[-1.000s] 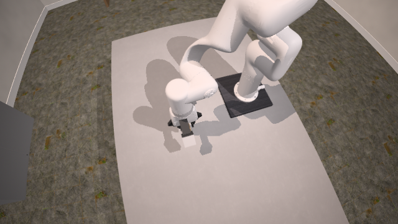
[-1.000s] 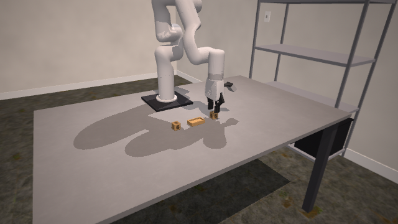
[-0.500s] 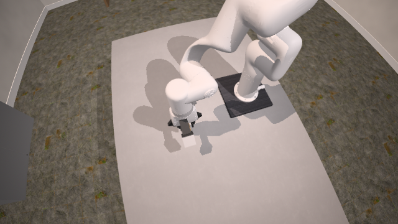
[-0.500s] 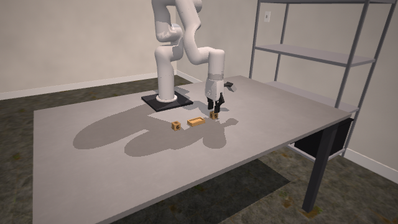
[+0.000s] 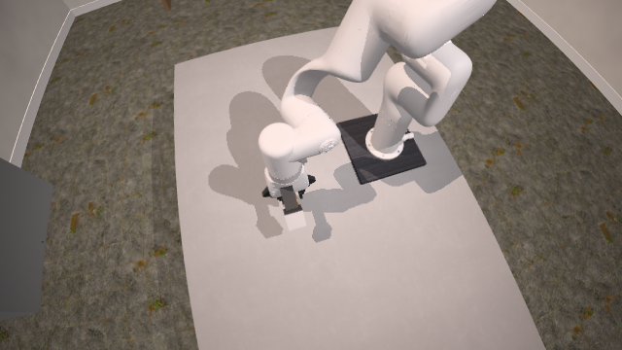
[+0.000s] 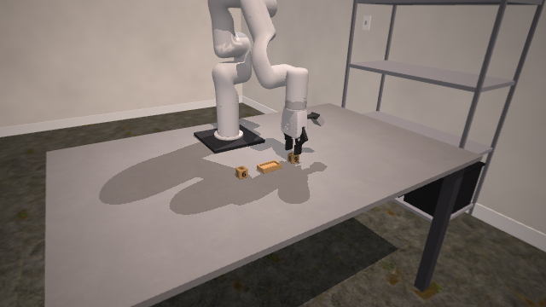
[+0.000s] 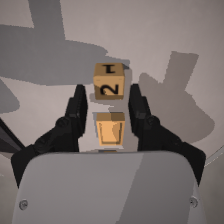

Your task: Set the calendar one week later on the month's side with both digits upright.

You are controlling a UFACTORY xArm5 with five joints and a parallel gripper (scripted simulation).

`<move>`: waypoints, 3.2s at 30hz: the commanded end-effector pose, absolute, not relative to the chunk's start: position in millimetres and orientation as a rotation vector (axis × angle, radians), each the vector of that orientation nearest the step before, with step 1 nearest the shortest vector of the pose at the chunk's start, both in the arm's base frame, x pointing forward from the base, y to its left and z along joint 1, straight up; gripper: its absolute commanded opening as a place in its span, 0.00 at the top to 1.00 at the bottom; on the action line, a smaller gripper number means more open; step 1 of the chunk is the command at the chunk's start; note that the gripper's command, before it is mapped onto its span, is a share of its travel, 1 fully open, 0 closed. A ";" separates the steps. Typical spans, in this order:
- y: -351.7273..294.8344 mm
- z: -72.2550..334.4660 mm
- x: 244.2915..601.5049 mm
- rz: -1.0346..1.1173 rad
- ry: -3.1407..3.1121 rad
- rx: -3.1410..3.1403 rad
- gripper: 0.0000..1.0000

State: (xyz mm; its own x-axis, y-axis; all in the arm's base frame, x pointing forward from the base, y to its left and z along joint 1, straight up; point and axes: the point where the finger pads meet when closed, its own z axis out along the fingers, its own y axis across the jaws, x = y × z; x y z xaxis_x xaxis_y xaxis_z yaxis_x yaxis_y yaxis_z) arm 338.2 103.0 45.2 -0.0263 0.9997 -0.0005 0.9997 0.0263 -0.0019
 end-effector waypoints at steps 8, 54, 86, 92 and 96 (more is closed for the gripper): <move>103.4 46.1 339.4 -0.002 -2.251 -2.192 0.51; 103.3 18.0 339.1 -0.002 -2.251 -2.192 0.51; 103.3 18.0 339.1 -0.002 -2.251 -2.192 0.51; 103.3 18.0 339.1 -0.002 -2.251 -2.192 0.71; 103.3 18.0 339.1 -0.002 -2.251 -2.192 0.71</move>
